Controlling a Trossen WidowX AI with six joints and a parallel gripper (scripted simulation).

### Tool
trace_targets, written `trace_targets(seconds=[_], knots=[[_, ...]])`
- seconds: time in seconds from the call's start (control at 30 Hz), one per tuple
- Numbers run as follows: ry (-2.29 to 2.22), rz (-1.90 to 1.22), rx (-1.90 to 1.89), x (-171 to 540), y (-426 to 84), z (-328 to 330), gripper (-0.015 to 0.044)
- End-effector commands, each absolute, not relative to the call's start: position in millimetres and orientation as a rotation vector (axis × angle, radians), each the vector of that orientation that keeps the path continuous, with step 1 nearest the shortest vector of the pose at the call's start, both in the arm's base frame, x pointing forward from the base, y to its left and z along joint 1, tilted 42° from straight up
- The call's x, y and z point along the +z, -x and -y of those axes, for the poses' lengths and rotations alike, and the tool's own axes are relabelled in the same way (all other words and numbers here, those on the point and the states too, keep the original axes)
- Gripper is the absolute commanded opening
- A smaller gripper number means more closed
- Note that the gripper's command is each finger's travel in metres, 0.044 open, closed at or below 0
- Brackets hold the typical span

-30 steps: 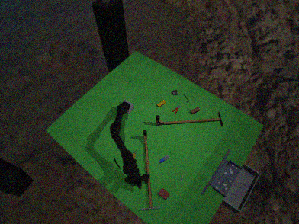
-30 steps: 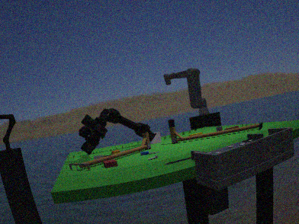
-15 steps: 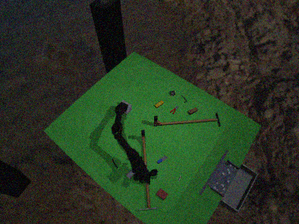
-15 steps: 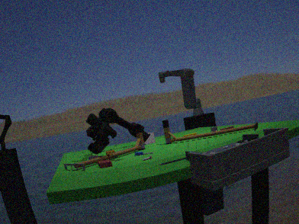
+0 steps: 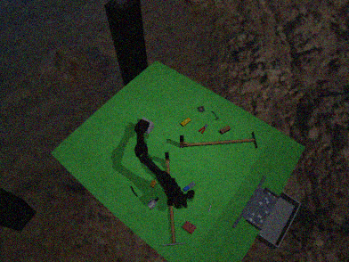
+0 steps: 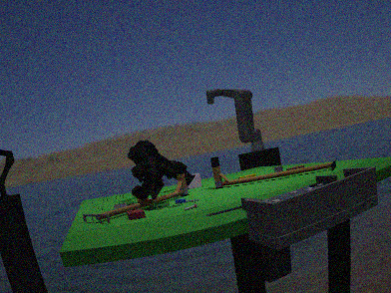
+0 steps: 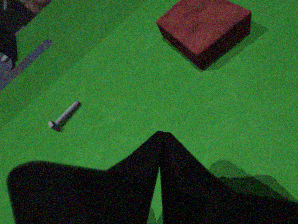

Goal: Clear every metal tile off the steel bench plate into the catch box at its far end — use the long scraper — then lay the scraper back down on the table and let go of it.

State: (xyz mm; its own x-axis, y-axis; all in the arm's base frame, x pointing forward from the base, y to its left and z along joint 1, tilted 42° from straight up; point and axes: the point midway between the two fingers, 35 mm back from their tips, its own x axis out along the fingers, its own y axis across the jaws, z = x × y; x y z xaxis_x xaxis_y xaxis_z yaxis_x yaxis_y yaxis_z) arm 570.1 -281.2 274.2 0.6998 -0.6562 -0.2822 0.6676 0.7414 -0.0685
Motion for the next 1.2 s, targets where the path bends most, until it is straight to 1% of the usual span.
trace_targets(seconds=[0.0, 0.6, 1.17], knots=[[-0.023, -0.349, -0.713, 256, -581, 263, 0.0], [0.041, -0.529, -0.618, 186, -611, 192, 0.0], [0.129, -0.691, -0.525, 123, -622, 120, 0.0]])
